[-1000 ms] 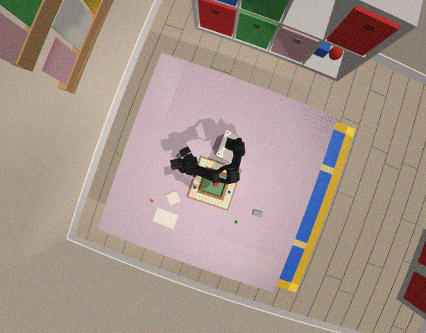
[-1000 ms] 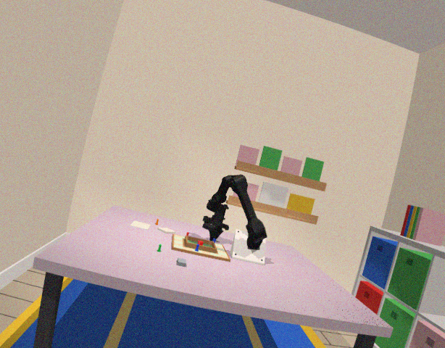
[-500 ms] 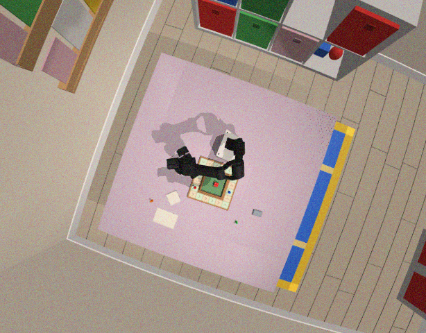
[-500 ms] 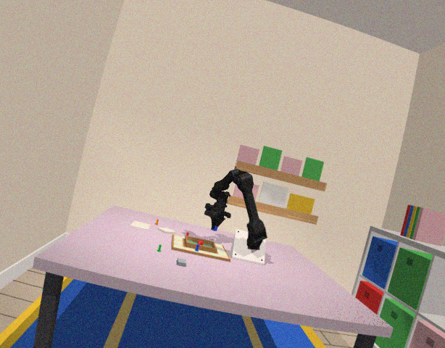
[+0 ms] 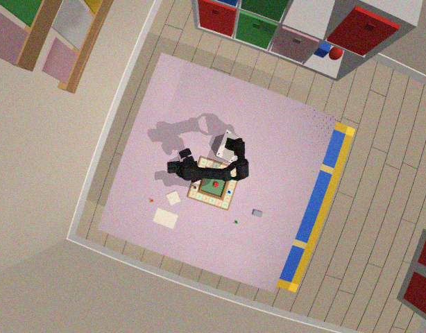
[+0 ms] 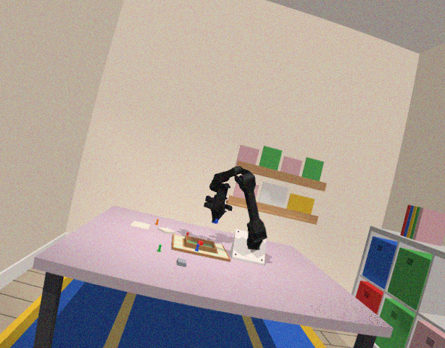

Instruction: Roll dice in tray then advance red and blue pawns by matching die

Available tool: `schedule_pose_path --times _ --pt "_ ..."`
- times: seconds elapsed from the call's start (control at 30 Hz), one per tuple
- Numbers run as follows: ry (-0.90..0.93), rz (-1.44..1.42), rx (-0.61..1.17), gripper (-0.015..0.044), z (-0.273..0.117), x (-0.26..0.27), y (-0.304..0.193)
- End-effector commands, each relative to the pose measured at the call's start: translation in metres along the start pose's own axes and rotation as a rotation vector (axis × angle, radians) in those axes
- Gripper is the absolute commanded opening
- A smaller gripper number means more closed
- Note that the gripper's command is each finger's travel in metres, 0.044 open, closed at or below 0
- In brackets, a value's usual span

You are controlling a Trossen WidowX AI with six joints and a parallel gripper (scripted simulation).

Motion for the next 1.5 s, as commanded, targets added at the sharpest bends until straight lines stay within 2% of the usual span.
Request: schedule_pose_path --times 0.0,0.9,1.2,1.47 --pt "-0.001 0.062 -0.005 0.0 0.002 0.016 -0.003" --pt "0.007 0.638 0.002 0.0 0.03 0.133 -0.051" --pt "0.009 0.762 0.022 0.0 0.037 0.153 -0.065" --pt "-0.1 0.754 -0.176 0.0 0.048 0.158 -0.077"
Point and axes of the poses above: the point midway between the two fingers, 35 mm back from their tips, its own z axis out along the fingers, its own x axis across the jaws, y = z × x, the point moved 7 cm from there along -z, back along the fingers, and after that the axes turned 14 degrees about z, right-handed, at the moved point
